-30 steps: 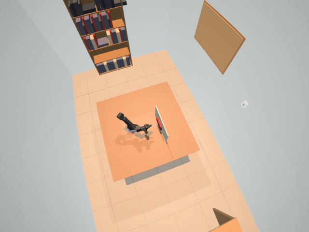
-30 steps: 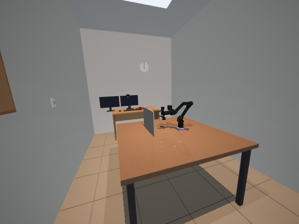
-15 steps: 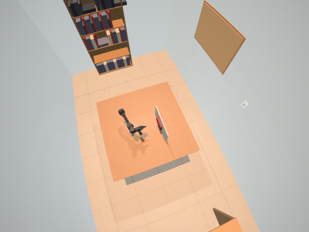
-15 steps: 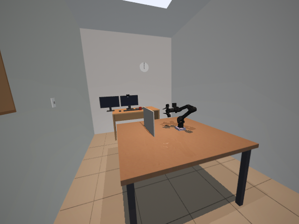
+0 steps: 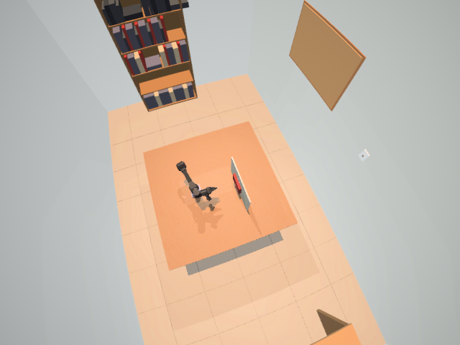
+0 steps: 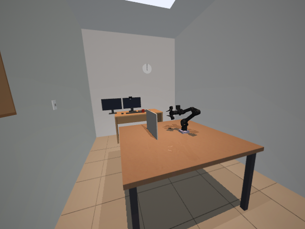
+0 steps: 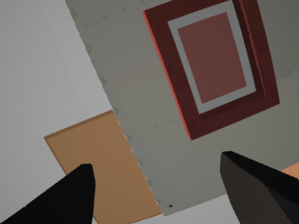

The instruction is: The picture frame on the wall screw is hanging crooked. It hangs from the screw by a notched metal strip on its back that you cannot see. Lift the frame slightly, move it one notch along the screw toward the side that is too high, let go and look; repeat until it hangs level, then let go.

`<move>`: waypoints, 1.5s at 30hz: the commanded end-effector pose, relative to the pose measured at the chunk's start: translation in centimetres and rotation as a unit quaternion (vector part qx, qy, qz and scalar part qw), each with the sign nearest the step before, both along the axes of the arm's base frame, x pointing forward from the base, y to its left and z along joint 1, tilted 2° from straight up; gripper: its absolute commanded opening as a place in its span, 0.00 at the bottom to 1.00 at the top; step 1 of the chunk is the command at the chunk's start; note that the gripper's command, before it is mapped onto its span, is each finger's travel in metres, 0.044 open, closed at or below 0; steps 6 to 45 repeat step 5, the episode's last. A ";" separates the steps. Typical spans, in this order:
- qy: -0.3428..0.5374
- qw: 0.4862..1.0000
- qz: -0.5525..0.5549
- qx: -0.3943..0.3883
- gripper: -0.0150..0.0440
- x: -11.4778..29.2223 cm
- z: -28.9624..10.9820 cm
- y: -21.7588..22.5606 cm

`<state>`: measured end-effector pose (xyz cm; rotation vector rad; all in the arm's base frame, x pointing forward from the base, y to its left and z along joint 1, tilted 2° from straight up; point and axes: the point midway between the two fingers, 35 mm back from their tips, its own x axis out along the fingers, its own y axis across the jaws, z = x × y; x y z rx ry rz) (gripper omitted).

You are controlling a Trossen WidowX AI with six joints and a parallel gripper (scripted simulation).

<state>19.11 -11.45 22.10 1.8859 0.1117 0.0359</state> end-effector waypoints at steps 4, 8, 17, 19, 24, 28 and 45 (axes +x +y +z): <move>0.000 1.000 0.002 0.001 0.69 0.0 0.1 0.0; 0.000 1.000 0.002 0.001 0.69 0.0 0.1 0.0; 0.000 1.000 0.002 0.001 0.69 0.0 0.1 0.0; 0.000 1.000 0.002 0.001 0.69 0.0 0.1 0.0; 0.000 1.000 0.002 0.001 0.69 0.0 0.1 0.0; 0.000 1.000 0.002 0.001 0.69 0.0 0.1 0.0; 0.000 1.000 0.002 0.001 0.69 0.0 0.1 0.0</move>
